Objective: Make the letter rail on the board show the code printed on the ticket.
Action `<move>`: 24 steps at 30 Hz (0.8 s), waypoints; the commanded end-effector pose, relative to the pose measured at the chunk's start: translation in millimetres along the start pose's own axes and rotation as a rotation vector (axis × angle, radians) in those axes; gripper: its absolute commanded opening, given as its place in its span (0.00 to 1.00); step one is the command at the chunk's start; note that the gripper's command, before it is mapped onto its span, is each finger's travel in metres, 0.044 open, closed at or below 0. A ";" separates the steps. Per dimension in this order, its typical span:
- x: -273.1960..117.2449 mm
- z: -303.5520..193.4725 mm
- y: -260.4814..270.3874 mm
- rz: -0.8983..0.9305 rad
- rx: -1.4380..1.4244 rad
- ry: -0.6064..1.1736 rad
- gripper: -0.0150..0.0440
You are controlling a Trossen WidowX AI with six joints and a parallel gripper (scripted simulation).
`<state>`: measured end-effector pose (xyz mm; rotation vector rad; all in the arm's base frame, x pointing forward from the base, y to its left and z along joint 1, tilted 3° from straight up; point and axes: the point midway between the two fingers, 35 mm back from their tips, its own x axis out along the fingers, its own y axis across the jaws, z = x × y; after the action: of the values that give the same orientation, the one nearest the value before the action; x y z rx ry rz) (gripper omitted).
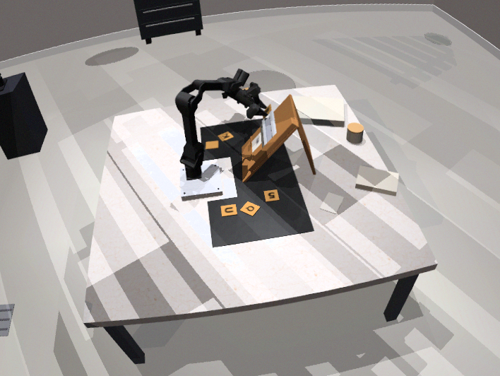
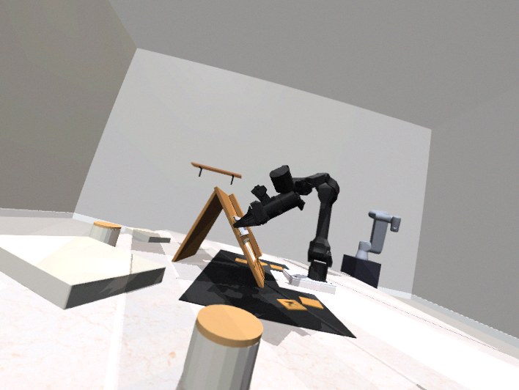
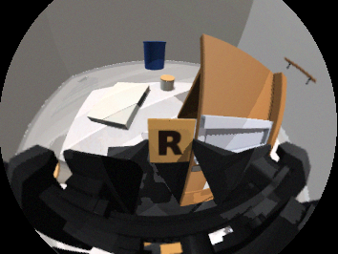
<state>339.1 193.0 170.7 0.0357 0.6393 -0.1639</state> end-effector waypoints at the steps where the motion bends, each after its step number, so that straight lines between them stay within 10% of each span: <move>1: -2.2 2.3 -2.7 0.007 0.003 -0.005 0.25; 24: -1.9 2.3 -14.1 0.006 0.003 -0.005 0.25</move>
<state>337.4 181.2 170.8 0.0347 0.6396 -0.1641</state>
